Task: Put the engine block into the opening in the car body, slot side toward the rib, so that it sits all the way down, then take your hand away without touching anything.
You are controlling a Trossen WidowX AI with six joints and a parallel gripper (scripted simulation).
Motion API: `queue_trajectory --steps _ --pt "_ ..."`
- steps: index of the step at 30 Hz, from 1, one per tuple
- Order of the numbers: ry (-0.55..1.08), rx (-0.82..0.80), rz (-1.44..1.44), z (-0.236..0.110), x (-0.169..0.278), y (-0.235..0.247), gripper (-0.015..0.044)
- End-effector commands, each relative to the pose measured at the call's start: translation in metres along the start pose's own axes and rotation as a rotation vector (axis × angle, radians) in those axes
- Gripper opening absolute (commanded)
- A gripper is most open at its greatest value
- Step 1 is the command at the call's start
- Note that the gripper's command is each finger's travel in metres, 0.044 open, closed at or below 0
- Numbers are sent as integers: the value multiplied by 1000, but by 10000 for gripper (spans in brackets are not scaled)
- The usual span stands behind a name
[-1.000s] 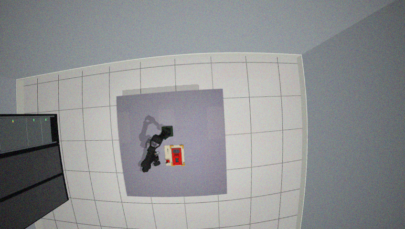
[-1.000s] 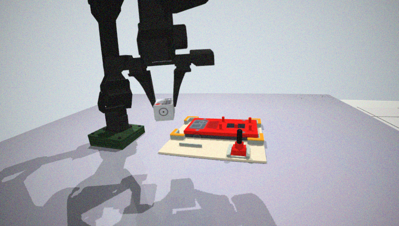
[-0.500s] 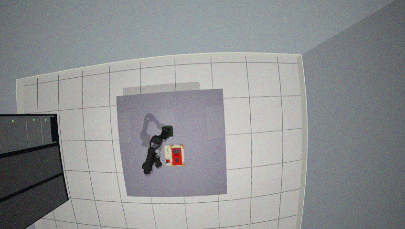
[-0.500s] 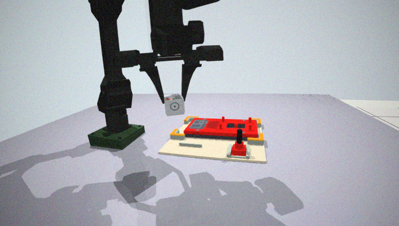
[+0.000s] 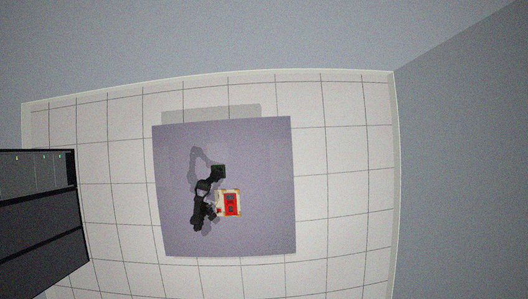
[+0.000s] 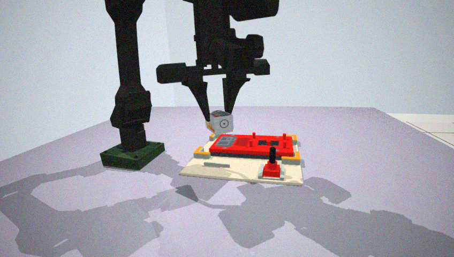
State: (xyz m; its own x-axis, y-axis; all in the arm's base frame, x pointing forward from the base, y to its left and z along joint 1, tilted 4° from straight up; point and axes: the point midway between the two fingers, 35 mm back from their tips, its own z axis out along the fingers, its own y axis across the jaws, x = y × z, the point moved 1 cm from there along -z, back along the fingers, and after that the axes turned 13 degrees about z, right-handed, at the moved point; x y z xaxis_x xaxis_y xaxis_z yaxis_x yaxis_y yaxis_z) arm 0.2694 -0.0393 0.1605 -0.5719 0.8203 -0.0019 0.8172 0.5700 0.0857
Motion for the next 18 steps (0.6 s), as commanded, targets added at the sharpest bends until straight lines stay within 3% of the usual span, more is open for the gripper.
queue_trajectory --steps 1,18 --pt "-5 -3 -55 2 2 8 0" --pt "-1 -7 -306 16 22 48 0"
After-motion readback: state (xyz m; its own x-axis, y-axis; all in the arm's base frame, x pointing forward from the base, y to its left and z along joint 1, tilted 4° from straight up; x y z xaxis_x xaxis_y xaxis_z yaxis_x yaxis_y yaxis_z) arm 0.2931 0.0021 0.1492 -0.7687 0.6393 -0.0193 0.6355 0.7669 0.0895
